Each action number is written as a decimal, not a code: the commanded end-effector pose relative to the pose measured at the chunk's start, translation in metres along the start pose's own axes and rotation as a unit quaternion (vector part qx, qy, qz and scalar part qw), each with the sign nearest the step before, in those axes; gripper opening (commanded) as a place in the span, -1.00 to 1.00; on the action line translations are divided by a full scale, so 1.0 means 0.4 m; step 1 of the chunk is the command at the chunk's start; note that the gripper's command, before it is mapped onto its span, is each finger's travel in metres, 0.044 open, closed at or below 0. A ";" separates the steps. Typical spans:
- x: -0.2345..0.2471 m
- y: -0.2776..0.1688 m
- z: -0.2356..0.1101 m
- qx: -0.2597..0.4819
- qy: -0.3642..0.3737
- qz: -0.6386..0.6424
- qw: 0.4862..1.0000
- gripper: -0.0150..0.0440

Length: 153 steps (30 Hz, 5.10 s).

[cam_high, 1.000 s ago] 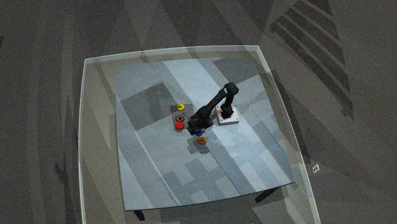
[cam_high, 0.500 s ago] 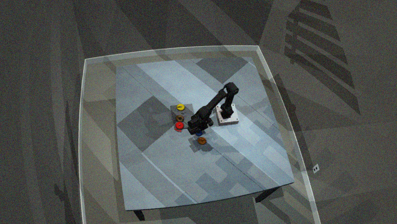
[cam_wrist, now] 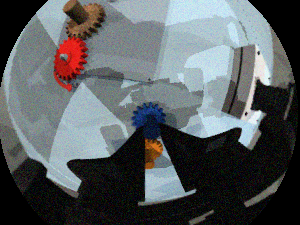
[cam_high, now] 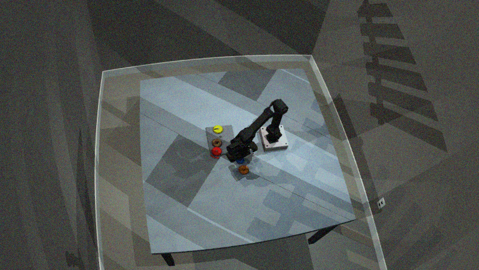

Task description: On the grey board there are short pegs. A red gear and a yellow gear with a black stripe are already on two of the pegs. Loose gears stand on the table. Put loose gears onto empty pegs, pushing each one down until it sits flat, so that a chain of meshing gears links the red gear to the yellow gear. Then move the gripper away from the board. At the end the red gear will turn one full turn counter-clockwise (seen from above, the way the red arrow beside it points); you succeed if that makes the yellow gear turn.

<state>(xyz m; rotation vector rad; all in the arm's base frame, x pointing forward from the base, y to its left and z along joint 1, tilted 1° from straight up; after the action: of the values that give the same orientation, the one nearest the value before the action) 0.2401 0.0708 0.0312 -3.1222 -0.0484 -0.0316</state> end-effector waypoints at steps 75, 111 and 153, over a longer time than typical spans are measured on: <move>0.054 0.061 -0.322 0.000 0.004 0.003 1.000 -0.49; 0.135 0.246 -0.246 -0.006 0.008 0.001 1.000 -0.49; 0.145 0.490 -0.145 -0.008 0.005 0.002 1.000 -0.49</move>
<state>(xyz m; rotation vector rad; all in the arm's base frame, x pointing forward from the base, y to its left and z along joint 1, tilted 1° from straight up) 0.3030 -0.1187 0.0895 -3.1403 -0.0305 -0.0460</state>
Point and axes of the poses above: the point midway between the two fingers, 35 mm back from their tips, its own z axis out along the fingers, its own x axis across the jaws, y = z × x, the point moved 1 cm from there along -z, back along the fingers, and after that the axes turned 10 degrees about z, right-handed, at the moved point
